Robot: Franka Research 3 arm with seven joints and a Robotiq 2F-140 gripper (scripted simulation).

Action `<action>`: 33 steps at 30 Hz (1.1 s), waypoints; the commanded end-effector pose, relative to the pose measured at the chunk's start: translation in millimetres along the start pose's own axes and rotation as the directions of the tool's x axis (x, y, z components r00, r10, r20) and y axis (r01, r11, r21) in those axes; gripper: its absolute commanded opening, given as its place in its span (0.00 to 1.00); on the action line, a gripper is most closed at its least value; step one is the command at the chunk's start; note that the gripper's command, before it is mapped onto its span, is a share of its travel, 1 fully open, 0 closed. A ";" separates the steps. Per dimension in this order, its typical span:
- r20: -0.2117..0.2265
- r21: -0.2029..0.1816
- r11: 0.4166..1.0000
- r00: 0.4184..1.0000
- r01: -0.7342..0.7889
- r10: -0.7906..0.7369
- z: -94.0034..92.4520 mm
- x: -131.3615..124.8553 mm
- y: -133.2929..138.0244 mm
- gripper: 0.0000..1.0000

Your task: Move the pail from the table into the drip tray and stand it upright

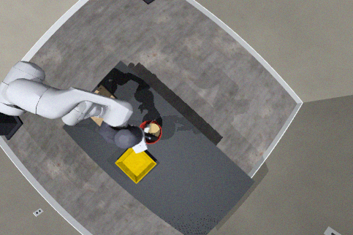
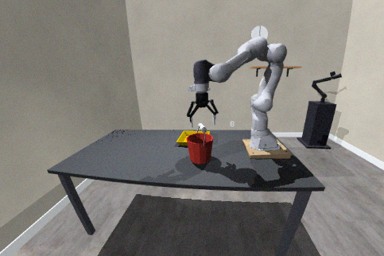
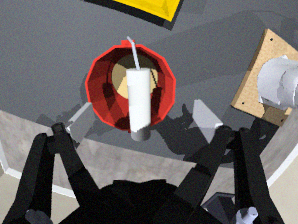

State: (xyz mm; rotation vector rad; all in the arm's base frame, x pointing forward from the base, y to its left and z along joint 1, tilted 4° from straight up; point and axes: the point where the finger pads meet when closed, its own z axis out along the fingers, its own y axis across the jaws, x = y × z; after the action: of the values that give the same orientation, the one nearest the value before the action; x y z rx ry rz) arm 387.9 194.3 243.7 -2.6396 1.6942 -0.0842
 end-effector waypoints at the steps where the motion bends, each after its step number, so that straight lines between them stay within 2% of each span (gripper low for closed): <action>1: 0.001 0.015 1.000 1.000 -0.011 0.011 7.2 0.1 -5.2 1.00; 15: 0.001 0.015 1.000 1.000 -0.011 0.011 22.8 0.0 -5.7 1.00; 33: 0.001 0.015 1.000 1.000 -0.011 0.011 24.4 0.0 -5.8 1.00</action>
State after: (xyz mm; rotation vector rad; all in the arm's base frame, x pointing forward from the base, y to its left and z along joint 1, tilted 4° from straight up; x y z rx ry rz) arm 393.8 196.7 220.7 -2.6251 1.6909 -0.0936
